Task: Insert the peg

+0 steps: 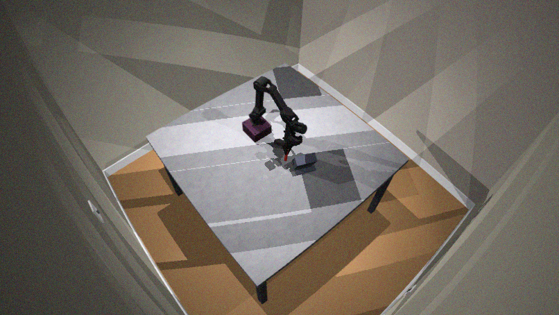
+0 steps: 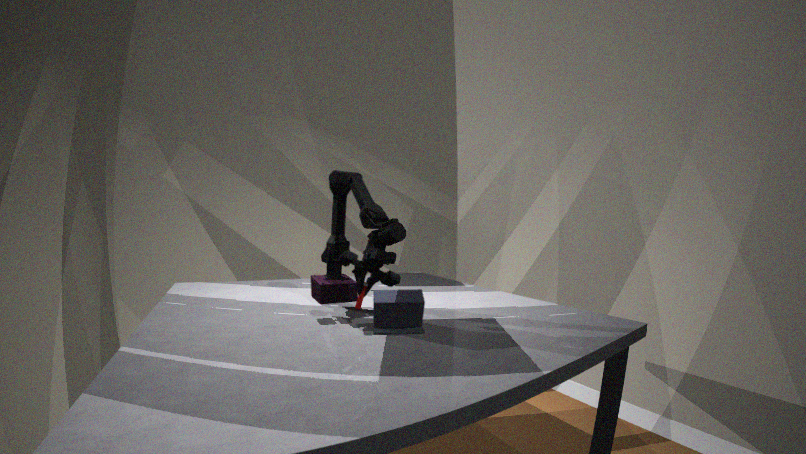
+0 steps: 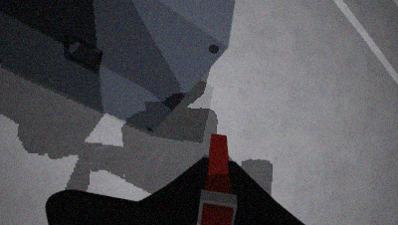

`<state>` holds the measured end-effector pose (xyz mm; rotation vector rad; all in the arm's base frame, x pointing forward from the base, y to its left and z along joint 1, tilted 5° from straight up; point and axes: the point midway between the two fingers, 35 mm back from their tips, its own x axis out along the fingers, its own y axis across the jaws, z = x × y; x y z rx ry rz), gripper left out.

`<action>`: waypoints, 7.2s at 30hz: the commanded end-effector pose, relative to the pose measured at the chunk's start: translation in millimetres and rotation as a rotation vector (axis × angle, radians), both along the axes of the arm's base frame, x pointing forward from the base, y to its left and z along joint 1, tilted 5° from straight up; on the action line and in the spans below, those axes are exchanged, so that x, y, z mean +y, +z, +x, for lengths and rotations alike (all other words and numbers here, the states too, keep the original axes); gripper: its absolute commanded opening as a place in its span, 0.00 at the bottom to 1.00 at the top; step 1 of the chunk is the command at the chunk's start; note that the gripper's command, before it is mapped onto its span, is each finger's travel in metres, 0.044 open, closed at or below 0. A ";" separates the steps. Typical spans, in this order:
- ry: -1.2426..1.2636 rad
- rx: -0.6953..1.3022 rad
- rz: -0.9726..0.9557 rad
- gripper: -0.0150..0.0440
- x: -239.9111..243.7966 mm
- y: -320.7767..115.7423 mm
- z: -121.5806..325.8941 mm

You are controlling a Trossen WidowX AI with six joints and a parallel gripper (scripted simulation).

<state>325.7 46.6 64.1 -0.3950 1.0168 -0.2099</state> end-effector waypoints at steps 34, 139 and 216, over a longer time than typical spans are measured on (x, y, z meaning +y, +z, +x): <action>-0.033 -0.205 0.031 0.25 37.4 -2.0 -13.8; -0.088 -0.675 0.344 0.25 102.3 0.5 -52.7; -0.092 -0.739 0.394 0.25 93.3 -13.0 -12.3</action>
